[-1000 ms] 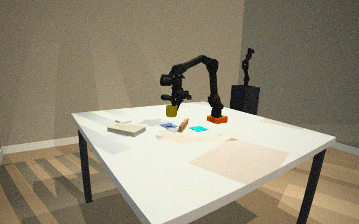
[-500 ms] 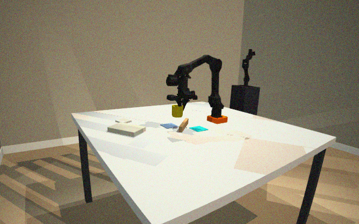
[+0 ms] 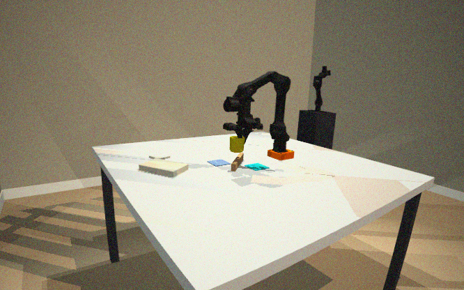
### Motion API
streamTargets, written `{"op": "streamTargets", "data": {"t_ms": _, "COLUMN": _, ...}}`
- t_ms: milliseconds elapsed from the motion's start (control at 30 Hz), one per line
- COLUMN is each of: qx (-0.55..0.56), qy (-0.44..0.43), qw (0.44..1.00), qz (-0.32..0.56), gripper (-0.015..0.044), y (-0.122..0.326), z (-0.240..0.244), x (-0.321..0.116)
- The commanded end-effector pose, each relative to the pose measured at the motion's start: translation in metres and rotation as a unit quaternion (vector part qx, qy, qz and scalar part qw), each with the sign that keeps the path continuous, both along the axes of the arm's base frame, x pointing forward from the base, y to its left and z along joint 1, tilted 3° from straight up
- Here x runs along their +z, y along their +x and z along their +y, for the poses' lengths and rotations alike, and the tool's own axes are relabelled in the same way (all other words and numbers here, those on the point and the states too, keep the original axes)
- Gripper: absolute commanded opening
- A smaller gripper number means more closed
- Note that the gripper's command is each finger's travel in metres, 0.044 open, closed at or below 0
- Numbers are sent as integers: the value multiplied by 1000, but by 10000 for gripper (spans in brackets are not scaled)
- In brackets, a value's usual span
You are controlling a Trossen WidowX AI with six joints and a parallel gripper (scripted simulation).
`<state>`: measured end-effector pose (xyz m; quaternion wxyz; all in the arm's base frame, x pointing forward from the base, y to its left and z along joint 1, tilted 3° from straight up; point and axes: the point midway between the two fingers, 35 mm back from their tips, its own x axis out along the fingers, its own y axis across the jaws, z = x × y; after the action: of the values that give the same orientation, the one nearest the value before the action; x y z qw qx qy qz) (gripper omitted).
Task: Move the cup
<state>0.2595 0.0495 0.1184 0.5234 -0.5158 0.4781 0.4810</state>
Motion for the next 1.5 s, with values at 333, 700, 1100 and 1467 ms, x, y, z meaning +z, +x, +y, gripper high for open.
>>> {"op": "streamTargets", "data": {"t_ms": 333, "qx": -2, "qy": -2, "qw": 1000, "qz": 3, "gripper": 0, "y": -25, "z": 19, "x": -2}}
{"op": "streamTargets", "data": {"t_ms": 700, "qx": -2, "qy": -1, "qw": 1000, "qz": 4, "gripper": 0, "y": -41, "z": 33, "x": -3}}
{"op": "streamTargets", "data": {"t_ms": 1100, "qx": -2, "qy": 0, "qw": 1000, "qz": 4, "gripper": 0, "y": -59, "z": 46, "x": -4}}
{"op": "streamTargets", "data": {"t_ms": 1467, "qx": -2, "qy": 0, "qw": 1000, "qz": 5, "gripper": 0, "y": -76, "z": 56, "x": -6}}
